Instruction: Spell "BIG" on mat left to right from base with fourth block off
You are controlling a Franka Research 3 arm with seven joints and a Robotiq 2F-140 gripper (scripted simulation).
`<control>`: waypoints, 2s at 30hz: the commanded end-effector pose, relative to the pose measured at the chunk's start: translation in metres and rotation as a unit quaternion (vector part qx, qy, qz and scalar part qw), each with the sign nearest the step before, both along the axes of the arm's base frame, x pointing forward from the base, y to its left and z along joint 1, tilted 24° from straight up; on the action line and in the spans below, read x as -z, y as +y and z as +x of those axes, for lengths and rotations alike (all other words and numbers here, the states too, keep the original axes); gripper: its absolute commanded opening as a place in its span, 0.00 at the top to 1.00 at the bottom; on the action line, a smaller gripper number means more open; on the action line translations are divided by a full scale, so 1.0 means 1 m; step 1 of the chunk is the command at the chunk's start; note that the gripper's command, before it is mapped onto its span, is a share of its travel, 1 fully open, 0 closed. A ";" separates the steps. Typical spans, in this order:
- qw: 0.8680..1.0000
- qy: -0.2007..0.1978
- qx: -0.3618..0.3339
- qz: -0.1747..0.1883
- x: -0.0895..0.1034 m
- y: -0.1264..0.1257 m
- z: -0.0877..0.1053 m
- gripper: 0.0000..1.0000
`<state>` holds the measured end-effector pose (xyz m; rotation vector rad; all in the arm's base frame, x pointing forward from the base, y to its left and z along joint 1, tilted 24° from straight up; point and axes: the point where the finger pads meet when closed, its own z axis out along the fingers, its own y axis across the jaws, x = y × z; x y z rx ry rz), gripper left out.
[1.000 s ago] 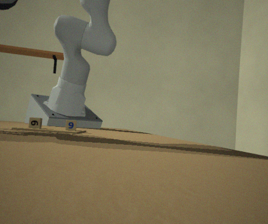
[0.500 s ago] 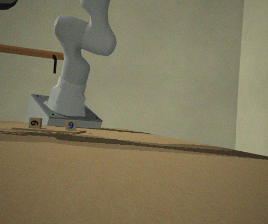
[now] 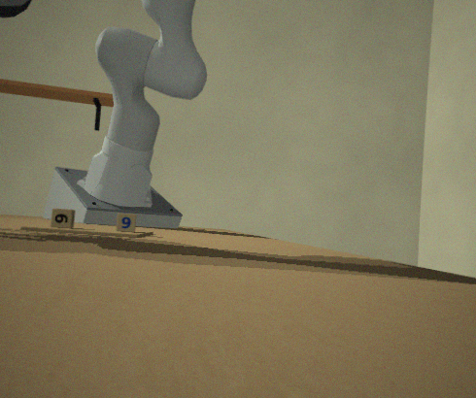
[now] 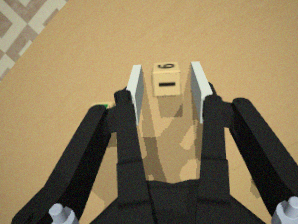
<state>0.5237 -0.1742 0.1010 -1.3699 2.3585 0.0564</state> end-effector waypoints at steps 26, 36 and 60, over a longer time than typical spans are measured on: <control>1.000 -0.001 -0.003 -0.001 0.000 0.001 0.001 0.87; 1.000 -0.001 -0.003 -0.001 0.000 0.001 0.001 0.87; 1.000 -0.001 -0.003 -0.001 -0.019 -0.004 -0.006 0.87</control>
